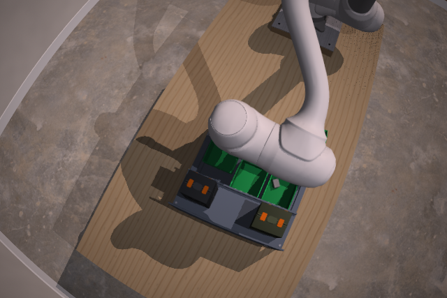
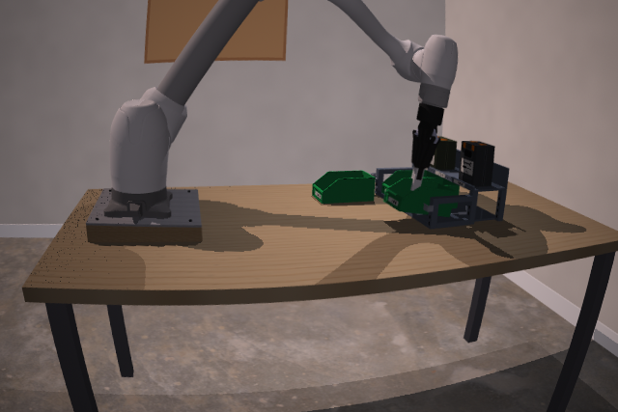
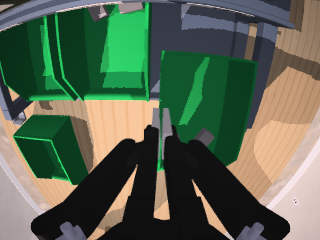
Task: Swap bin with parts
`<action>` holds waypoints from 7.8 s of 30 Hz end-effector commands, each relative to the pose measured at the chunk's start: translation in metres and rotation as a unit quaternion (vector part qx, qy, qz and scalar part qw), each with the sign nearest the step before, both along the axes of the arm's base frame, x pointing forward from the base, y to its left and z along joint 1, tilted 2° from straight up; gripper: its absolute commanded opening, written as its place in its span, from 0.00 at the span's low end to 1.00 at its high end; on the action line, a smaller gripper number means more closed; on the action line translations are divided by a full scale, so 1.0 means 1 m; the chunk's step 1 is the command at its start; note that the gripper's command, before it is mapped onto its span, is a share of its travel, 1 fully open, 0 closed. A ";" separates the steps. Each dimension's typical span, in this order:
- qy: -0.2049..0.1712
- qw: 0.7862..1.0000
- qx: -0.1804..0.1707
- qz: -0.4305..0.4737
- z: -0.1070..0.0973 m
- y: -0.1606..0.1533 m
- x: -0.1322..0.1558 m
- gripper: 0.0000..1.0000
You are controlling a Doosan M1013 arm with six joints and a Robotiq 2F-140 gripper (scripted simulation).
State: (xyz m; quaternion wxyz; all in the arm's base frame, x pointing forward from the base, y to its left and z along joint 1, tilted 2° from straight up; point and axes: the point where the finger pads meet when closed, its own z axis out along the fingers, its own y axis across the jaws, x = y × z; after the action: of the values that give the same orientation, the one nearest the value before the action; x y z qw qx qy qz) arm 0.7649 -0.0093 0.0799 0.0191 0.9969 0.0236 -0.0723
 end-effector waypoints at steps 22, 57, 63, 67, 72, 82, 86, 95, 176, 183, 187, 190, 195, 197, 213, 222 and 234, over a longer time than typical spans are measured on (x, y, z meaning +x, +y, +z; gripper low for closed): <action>0.000 1.000 0.000 0.000 0.000 0.000 0.000 0.10; 0.000 1.000 0.000 0.000 -0.012 0.000 0.001 0.10; 0.000 1.000 0.000 0.000 -0.013 0.000 0.001 0.10; 0.000 1.000 0.000 0.000 -0.013 0.000 0.001 0.10; 0.000 1.000 0.000 0.000 -0.013 0.000 0.001 0.10; -0.002 1.000 0.000 0.000 -0.013 0.000 0.002 0.10; -0.002 1.000 0.000 0.000 -0.013 0.000 0.003 0.10; -0.007 1.000 0.000 0.000 -0.013 0.000 0.007 0.10; -0.026 1.000 0.001 0.001 -0.015 0.001 0.029 0.10; -0.028 1.000 0.001 0.001 -0.015 0.001 0.033 0.10; -0.029 1.000 0.002 0.001 -0.016 0.001 0.035 0.10; -0.030 1.000 0.002 0.001 -0.016 0.001 0.036 0.10; -0.031 1.000 0.002 0.001 -0.016 0.001 0.037 0.10; -0.031 1.000 0.002 0.001 -0.016 0.001 0.037 0.10; -0.031 1.000 0.002 0.001 -0.016 0.001 0.038 0.10; -0.033 0.999 0.002 0.001 -0.016 0.001 0.038 0.10; -0.047 0.999 0.002 0.002 -0.018 0.001 0.036 0.10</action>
State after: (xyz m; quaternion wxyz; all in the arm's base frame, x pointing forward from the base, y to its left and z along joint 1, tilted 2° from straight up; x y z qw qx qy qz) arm 0.8014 -0.0081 0.0616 0.0180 0.9992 0.0244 -0.0259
